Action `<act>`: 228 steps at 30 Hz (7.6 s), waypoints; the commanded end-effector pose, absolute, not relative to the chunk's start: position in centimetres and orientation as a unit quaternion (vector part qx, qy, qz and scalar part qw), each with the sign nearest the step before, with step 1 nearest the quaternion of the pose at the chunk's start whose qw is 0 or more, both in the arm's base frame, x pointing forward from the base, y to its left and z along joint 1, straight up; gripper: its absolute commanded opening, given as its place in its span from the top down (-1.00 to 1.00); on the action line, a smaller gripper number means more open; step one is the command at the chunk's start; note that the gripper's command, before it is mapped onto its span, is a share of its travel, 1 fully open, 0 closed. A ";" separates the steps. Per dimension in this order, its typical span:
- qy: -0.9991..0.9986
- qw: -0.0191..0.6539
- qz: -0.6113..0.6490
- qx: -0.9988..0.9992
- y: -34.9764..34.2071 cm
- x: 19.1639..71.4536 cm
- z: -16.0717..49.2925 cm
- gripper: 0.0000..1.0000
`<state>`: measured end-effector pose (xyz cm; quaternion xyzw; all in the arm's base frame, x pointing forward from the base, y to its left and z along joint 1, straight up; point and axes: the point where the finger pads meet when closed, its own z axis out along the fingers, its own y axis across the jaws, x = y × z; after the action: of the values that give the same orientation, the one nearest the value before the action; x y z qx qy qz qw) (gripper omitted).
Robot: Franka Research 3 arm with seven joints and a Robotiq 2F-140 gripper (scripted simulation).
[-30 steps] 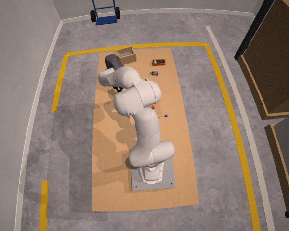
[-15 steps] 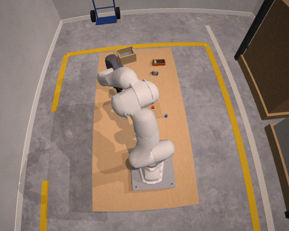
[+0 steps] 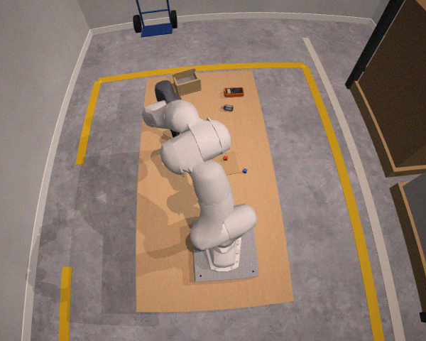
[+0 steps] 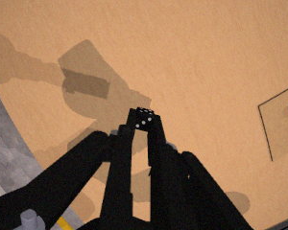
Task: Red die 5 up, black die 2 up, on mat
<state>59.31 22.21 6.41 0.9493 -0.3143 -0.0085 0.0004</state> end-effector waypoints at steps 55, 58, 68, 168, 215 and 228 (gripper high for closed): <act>-0.754 0.002 -0.002 0.657 22.9 59.9 6.2 0.63; -0.765 0.002 -0.002 0.644 23.0 59.9 6.2 0.63; -0.759 -0.112 -0.091 0.635 22.1 60.0 5.8 0.63; -0.657 -0.392 -0.333 0.551 20.5 59.4 -2.4 0.63; -0.657 -0.392 -0.333 0.551 20.5 59.4 -3.2 0.63; -0.657 -0.392 -0.333 0.551 20.5 59.4 -3.4 0.63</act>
<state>59.16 20.53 -3.39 0.5503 -0.6575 -0.3363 -0.3895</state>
